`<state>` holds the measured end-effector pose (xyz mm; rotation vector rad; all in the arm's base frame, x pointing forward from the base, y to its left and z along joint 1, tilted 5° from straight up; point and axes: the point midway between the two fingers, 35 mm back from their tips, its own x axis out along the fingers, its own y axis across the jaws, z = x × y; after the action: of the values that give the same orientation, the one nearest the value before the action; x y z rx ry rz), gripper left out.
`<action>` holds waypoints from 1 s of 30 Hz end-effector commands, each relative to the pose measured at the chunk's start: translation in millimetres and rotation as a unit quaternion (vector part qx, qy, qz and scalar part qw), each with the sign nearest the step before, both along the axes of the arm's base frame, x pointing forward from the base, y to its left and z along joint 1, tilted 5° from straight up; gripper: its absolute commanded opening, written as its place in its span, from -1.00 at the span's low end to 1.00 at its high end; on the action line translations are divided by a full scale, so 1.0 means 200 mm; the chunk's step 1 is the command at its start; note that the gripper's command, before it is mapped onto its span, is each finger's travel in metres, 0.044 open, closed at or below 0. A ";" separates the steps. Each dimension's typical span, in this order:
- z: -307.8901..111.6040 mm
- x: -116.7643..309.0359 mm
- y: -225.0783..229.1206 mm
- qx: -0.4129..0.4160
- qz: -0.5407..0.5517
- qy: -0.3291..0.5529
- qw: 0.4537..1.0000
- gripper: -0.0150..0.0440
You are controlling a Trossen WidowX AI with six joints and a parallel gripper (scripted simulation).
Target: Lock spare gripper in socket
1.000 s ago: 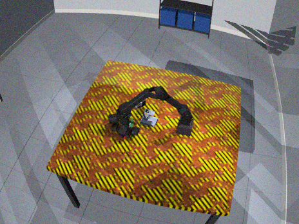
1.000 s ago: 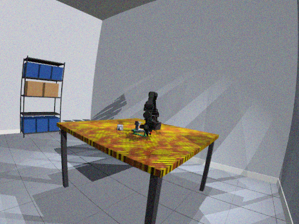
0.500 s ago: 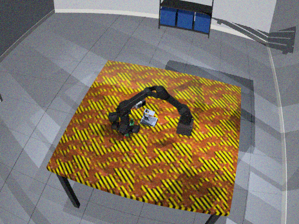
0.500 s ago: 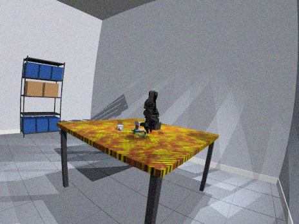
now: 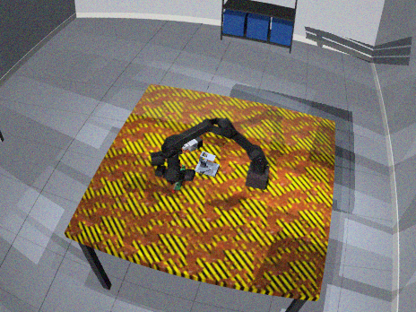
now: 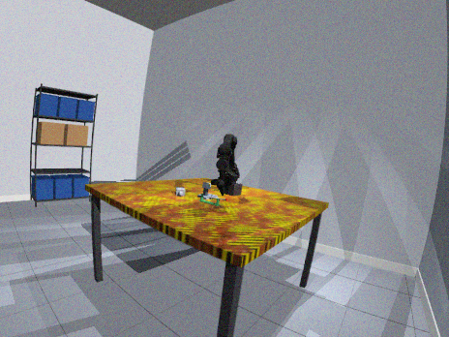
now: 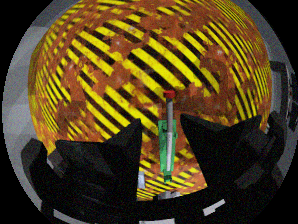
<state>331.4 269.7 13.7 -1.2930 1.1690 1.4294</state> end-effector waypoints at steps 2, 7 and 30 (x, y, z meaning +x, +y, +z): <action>0.06 0.00 0.00 0.000 0.000 0.000 1.000 0.19; 0.12 -0.01 0.00 -0.003 0.001 0.004 1.000 0.19; 0.30 0.10 -0.28 0.006 0.000 -0.048 0.999 0.12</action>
<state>351.8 216.4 89.3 -1.3322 1.0851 1.3530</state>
